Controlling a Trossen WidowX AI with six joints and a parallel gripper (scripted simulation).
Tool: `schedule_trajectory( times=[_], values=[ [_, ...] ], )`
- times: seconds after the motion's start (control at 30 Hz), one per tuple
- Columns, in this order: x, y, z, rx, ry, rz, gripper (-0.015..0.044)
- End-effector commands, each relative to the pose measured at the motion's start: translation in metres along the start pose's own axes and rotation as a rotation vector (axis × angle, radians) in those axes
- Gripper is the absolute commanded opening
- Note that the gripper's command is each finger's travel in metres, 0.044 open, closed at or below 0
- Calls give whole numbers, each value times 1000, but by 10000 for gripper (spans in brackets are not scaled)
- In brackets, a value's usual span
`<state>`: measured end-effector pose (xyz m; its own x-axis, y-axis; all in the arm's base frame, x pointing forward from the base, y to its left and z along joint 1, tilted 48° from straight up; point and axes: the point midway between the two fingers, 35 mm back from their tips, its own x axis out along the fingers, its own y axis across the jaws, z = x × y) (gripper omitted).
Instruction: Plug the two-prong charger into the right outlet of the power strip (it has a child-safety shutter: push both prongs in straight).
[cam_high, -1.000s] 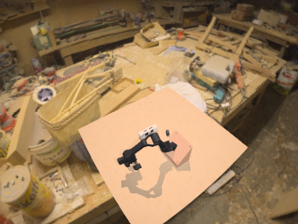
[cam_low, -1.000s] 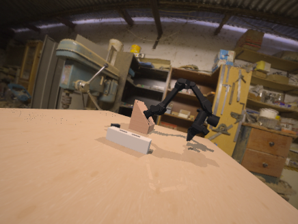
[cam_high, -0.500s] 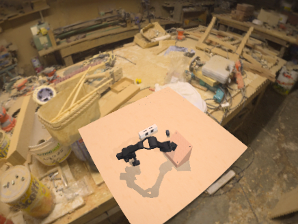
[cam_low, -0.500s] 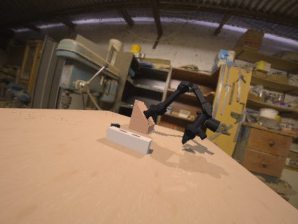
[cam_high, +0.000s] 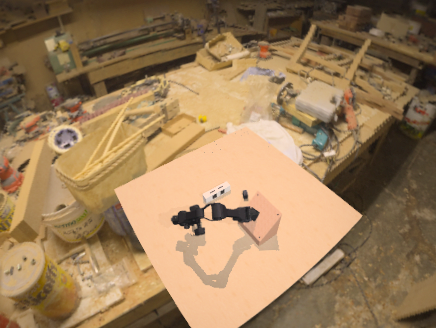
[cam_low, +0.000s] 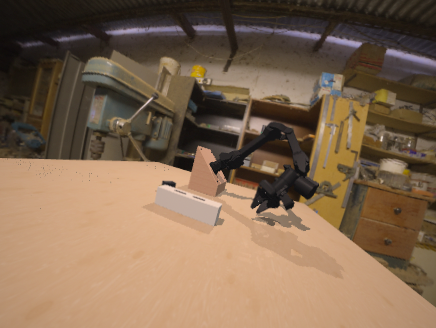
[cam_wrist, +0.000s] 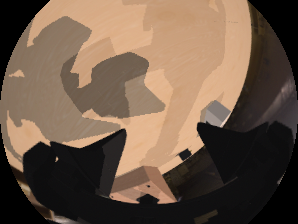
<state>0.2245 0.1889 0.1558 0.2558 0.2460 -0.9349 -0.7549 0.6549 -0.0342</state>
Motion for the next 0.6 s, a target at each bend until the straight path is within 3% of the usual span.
schedule_trajectory(
  times=[0.0, 0.57],
  values=[
    [10, -10, -4, 30, 32, 11, 440],
    [40, -61, -33, 150, 156, -1, 440]
  ],
)
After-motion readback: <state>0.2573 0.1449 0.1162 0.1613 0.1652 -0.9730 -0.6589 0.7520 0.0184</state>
